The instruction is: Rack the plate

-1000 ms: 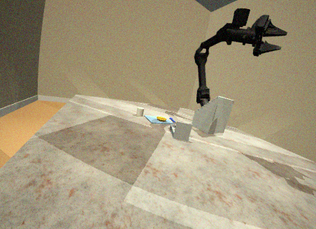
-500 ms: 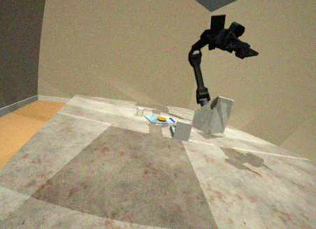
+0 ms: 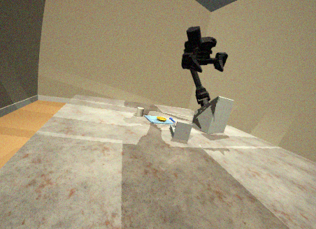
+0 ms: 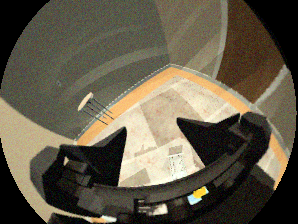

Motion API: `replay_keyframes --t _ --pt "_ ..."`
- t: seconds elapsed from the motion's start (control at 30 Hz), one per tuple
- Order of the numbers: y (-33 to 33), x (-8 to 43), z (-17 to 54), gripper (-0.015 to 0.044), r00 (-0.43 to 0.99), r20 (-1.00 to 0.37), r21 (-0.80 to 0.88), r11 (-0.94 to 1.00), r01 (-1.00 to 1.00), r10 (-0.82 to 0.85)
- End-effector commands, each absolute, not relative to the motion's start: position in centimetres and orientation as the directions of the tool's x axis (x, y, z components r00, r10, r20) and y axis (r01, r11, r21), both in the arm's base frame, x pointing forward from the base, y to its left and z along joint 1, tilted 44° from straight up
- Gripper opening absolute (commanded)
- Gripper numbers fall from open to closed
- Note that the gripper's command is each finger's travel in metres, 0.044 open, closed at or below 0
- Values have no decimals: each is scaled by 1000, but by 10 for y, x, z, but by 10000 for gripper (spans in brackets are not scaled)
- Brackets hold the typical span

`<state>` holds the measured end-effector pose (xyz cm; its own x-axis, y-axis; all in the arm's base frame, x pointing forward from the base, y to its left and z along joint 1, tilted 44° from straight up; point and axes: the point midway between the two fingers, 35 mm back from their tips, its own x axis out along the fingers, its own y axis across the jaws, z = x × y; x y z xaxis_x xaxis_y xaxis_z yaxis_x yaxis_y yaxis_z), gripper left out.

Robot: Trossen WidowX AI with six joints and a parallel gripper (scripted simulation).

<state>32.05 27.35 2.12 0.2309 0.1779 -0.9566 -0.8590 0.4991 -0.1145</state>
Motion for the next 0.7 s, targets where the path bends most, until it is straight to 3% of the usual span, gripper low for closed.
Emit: replay_keyframes --t 0.0,0.67 --pt "234 332 19 400 257 -963 -161 595 -788 81" --pt "48 346 24 400 227 -891 -450 831 -328 -393"
